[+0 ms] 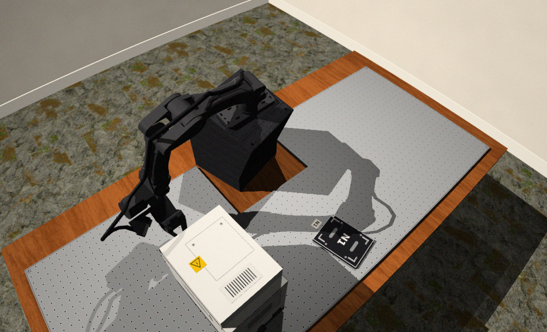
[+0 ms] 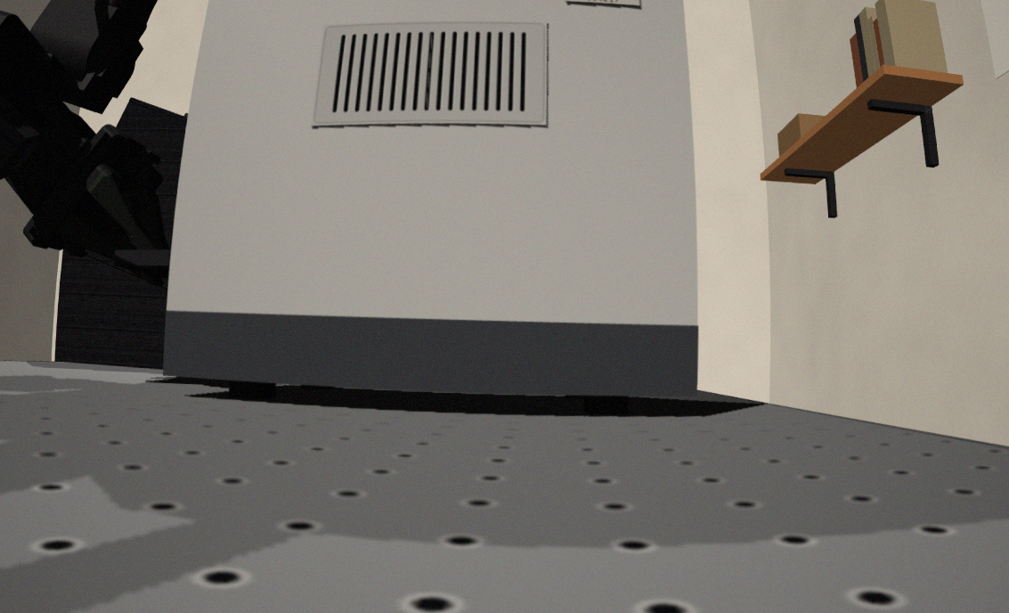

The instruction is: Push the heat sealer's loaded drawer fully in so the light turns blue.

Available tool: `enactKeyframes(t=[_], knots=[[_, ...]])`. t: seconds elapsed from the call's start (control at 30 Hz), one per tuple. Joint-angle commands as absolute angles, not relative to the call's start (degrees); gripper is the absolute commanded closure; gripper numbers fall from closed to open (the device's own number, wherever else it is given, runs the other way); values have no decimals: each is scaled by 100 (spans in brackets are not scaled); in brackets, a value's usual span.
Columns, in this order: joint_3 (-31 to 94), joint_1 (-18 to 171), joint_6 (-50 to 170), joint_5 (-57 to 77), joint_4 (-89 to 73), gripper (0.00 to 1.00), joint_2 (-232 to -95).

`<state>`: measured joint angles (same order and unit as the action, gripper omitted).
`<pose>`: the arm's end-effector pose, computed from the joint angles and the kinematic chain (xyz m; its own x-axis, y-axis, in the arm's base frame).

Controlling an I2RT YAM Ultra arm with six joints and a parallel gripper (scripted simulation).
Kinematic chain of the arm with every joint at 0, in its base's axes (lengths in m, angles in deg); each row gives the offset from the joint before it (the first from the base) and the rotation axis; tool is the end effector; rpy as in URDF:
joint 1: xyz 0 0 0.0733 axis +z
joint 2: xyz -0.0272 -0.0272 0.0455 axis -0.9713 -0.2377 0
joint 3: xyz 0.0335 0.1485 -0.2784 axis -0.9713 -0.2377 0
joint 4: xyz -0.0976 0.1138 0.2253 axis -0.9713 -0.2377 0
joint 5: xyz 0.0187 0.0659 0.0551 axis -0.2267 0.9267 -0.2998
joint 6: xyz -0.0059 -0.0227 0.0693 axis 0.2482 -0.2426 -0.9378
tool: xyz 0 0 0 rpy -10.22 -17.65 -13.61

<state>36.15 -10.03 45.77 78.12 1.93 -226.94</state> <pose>0.0845 -0.4148 -0.1297 0.0254 0.9972 0.0707 0.3767 -0.0751 0.9233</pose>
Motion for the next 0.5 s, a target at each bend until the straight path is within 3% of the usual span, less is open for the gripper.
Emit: enactKeyframes(t=[0.0, 0.47], knots=[[3459, -970, 4486, 7896, 392, 100, -22535], [3415, -906, 4360, 7887, 530, 100, -22527]])
